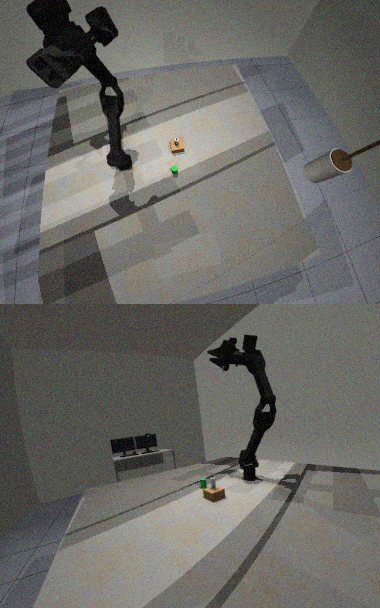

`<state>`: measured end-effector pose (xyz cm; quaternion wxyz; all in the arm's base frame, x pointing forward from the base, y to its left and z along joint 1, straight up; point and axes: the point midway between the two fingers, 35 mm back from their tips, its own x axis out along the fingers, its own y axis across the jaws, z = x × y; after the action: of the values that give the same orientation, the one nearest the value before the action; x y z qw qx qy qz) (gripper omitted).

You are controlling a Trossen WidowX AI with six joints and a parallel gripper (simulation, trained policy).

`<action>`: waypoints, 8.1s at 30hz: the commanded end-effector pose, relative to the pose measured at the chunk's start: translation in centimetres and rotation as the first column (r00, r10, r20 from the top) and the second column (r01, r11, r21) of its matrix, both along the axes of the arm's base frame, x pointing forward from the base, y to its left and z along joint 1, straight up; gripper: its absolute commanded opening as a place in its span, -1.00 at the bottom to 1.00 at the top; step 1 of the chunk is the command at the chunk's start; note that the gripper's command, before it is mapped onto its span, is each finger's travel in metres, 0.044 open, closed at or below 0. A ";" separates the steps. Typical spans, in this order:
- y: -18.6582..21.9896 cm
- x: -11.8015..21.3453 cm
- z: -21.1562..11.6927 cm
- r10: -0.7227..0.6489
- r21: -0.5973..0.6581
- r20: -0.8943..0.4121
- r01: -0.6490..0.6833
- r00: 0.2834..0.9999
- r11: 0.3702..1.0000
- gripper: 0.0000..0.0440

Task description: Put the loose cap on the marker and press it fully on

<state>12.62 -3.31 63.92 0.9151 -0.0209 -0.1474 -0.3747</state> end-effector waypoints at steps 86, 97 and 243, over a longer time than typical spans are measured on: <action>-12.3 4.9 -17.4 0.583 0.576 -0.233 -0.373 0.778 0.727 0.47; -12.9 6.3 -20.0 0.645 0.636 -0.268 -0.372 0.716 0.676 0.47; -8.5 14.2 -50.3 0.722 0.756 -0.519 0.148 -0.458 0.637 0.37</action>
<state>27.01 -12.25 14.27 0.6569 -0.0007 0.7468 0.1043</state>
